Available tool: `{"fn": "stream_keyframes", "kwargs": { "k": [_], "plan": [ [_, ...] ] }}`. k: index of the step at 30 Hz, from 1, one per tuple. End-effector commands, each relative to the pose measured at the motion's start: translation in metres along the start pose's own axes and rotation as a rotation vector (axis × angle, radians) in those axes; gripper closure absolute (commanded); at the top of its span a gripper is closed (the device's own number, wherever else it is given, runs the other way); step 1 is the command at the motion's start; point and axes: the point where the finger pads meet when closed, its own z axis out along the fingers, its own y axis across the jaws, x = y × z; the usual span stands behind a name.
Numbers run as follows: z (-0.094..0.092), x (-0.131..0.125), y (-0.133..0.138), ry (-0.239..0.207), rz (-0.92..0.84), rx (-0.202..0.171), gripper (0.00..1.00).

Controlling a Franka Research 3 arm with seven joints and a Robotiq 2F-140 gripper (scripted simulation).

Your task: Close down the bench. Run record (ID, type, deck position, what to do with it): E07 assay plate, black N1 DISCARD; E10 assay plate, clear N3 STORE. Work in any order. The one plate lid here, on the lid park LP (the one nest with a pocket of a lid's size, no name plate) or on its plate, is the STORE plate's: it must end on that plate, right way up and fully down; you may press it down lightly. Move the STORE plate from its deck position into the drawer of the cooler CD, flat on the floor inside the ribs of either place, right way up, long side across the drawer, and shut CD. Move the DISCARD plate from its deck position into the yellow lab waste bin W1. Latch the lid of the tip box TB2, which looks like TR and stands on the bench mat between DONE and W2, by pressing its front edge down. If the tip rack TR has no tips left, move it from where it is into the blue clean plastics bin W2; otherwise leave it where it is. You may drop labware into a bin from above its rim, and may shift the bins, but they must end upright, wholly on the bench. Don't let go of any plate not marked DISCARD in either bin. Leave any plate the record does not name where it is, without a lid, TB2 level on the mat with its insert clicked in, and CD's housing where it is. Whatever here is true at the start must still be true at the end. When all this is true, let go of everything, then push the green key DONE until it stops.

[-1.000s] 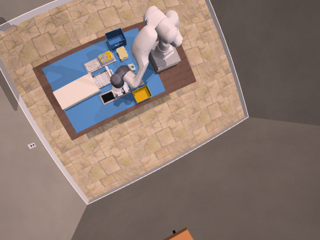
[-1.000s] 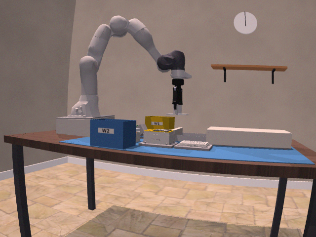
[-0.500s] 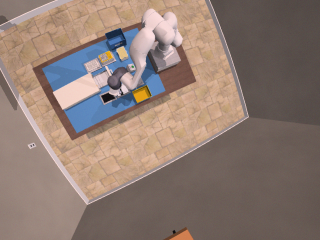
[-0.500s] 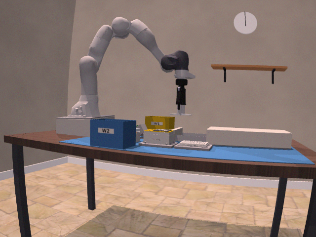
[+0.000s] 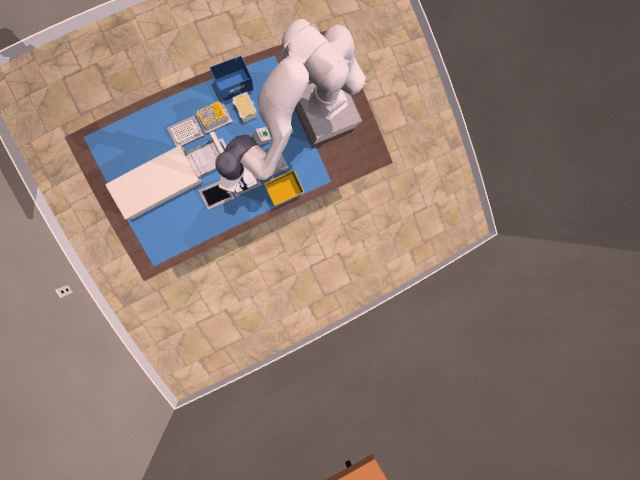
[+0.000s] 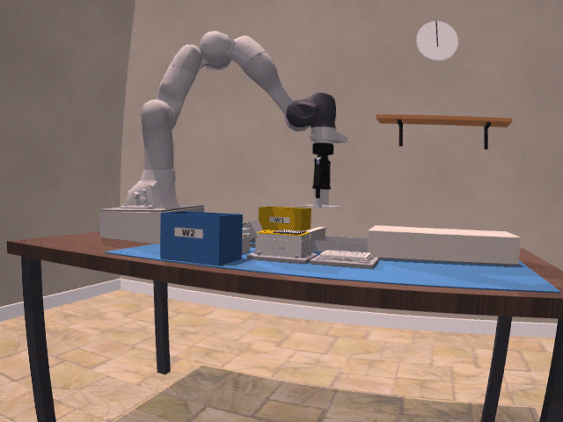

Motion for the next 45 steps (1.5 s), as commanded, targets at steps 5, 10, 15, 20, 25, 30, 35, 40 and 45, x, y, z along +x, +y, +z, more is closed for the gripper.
{"fn": "stream_keyframes", "kwargs": {
  "k": [5, 10, 15, 20, 25, 30, 35, 40, 45],
  "plan": [
    [0.011, 0.000, 0.000, 0.002, -0.002, 0.003, 1.00],
    [0.015, 0.000, 0.000, 0.002, -0.002, 0.003, 1.00],
    [0.021, 0.001, 0.000, 0.002, -0.002, 0.003, 1.00],
    [0.028, 0.001, 0.000, 0.002, -0.002, 0.003, 1.00],
    [0.035, 0.001, -0.001, 0.002, -0.002, 0.003, 1.00],
    [0.039, 0.001, -0.001, 0.002, -0.002, 0.003, 1.00],
    [0.045, 0.002, -0.001, 0.002, -0.002, 0.003, 1.00],
    [0.052, 0.002, -0.001, 0.002, -0.002, 0.003, 1.00],
    [0.056, 0.002, -0.001, 0.002, -0.002, 0.003, 1.00]
  ]
}}
